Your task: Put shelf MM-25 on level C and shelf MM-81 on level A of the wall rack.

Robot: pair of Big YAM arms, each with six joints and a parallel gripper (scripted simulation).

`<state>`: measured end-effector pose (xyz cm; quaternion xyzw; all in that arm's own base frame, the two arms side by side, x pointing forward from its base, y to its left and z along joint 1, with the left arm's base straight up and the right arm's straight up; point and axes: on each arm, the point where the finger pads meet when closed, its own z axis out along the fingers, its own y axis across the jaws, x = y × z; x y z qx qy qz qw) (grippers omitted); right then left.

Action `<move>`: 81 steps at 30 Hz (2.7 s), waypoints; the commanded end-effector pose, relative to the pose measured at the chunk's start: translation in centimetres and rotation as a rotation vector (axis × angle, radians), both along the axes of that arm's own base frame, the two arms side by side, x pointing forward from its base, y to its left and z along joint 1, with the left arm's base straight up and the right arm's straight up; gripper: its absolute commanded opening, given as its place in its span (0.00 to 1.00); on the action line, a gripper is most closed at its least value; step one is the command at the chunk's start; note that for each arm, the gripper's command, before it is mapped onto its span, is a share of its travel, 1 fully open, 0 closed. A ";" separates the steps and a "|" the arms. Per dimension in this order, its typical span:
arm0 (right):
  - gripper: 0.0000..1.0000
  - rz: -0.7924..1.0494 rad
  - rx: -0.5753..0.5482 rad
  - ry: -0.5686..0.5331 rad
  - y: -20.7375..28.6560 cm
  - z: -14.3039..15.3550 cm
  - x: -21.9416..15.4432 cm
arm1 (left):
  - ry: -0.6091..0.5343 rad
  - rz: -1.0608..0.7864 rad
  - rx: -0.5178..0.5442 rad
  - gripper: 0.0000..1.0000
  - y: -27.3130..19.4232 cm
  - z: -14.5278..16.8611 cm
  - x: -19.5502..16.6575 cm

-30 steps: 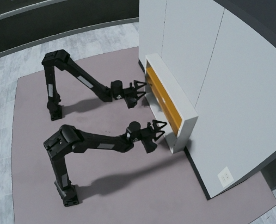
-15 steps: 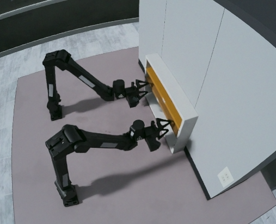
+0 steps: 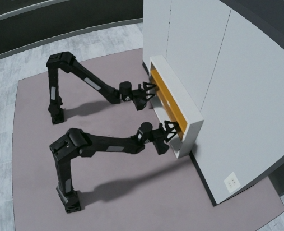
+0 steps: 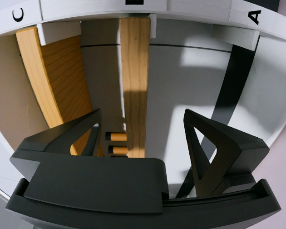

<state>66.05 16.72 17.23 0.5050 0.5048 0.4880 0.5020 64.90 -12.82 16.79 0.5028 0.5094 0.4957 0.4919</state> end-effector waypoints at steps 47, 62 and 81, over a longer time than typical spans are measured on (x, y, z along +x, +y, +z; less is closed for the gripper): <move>0.12 0.000 0.018 -0.035 0.1 2.3 2.7 | -0.048 0.001 -0.003 0.12 -0.1 3.1 3.9; 0.12 0.000 0.020 -0.041 0.2 3.0 -0.3 | -0.052 0.001 -0.005 0.12 -0.1 3.9 0.9; 0.12 0.002 0.023 -0.057 0.4 3.7 -4.7 | -0.066 0.003 -0.009 0.12 -0.2 4.5 -3.5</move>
